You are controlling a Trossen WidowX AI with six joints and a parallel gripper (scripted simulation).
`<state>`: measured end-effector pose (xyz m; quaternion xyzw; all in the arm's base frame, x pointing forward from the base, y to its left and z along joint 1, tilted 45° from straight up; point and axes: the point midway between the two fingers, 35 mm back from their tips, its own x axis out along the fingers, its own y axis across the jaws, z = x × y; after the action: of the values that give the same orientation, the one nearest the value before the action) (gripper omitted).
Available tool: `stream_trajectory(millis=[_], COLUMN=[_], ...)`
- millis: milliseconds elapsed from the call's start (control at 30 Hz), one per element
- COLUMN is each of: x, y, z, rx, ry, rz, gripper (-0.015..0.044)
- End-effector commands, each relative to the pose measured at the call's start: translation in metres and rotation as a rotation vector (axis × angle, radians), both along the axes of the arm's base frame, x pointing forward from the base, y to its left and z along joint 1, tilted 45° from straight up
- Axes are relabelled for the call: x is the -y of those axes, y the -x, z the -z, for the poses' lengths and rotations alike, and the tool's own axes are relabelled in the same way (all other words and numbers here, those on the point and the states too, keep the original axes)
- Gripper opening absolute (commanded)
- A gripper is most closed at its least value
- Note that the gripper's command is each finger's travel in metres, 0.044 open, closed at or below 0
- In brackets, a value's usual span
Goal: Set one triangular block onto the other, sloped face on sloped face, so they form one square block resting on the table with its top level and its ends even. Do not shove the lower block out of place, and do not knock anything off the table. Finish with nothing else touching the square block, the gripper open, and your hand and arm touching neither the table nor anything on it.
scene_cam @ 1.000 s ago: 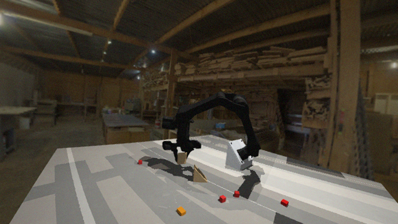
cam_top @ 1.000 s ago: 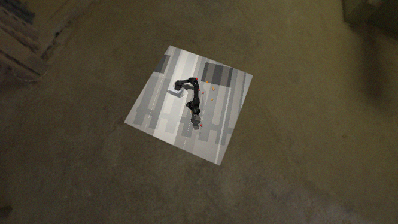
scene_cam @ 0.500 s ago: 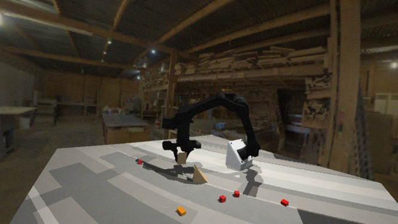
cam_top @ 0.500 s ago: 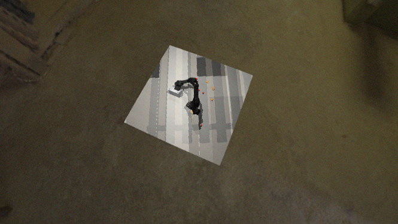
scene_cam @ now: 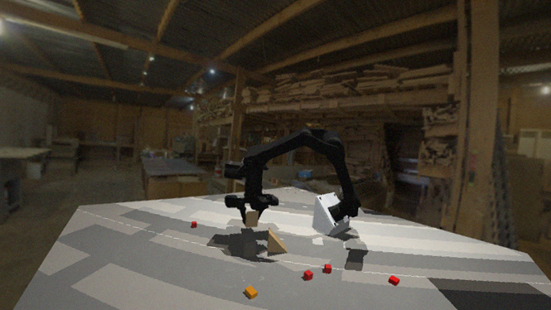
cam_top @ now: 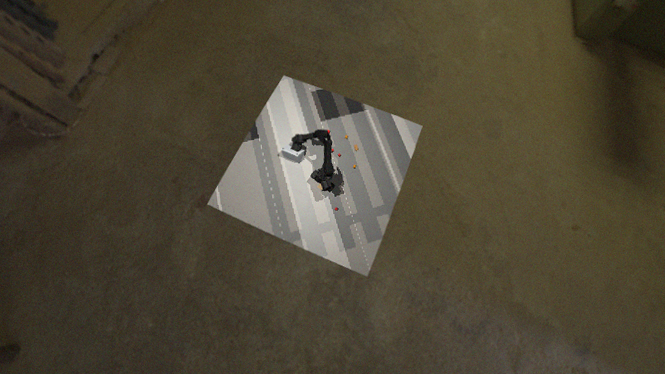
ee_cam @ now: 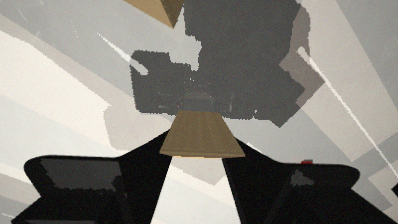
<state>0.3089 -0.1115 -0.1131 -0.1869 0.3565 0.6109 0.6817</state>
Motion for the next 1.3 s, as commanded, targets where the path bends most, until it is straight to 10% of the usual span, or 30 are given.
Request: stream_trajectory(millis=[0,1267], x=[0.0003,-0.0025], y=[0.0000,-0.0001], z=[0.0003,0.0026], rx=[-0.004,0.000], ry=[0.002,0.000], rz=[0.004,0.000], gripper=[0.0000,0.0000])
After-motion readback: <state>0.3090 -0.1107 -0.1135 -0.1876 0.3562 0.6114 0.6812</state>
